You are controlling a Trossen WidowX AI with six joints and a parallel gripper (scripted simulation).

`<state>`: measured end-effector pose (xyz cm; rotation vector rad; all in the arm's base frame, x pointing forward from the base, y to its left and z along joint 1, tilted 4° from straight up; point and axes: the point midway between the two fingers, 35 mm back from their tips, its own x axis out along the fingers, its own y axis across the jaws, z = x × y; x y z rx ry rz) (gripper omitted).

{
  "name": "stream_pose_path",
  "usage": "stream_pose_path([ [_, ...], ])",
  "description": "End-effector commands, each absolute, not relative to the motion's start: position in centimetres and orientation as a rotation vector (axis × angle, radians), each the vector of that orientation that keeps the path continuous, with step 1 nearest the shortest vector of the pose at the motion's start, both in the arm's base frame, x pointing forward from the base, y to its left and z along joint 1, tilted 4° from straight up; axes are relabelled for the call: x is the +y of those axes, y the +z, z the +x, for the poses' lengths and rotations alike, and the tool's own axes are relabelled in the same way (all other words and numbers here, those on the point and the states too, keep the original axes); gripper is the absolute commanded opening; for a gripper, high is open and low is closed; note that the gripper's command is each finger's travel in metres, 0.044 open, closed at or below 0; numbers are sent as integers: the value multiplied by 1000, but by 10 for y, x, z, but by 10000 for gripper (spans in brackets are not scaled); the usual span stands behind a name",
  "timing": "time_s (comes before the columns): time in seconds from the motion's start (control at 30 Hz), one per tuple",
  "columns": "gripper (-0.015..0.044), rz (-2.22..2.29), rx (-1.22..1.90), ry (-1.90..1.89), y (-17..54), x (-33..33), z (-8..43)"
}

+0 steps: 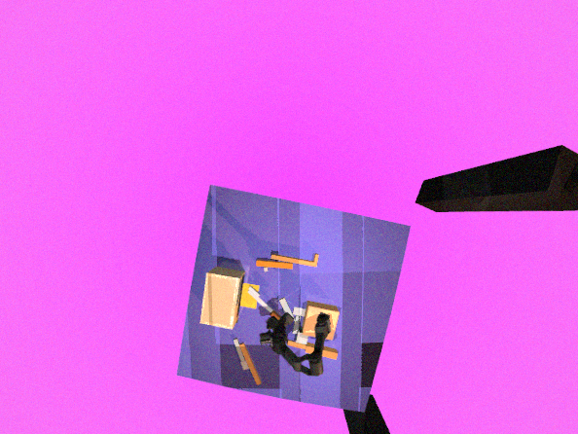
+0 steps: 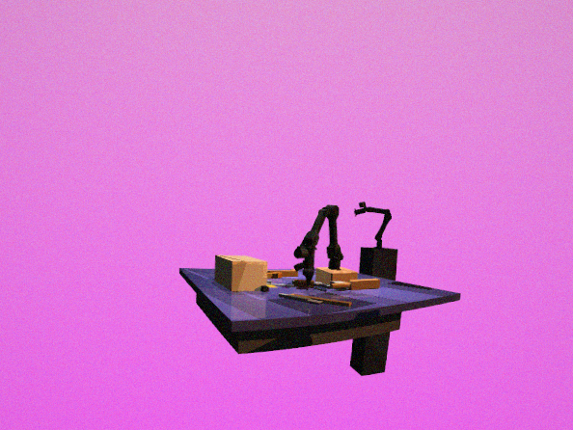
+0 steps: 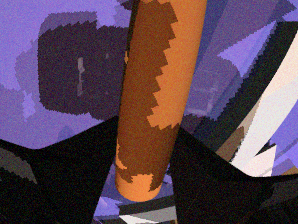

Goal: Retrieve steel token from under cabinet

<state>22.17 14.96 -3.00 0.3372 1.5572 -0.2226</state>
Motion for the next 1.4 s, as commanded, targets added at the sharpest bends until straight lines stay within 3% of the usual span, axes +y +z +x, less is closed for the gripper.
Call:
stream_pose_path([
  [0.0,0,341,1551,-225,-29,145,224],
  [1.37,0,339,1549,-227,-31,107,241],
])
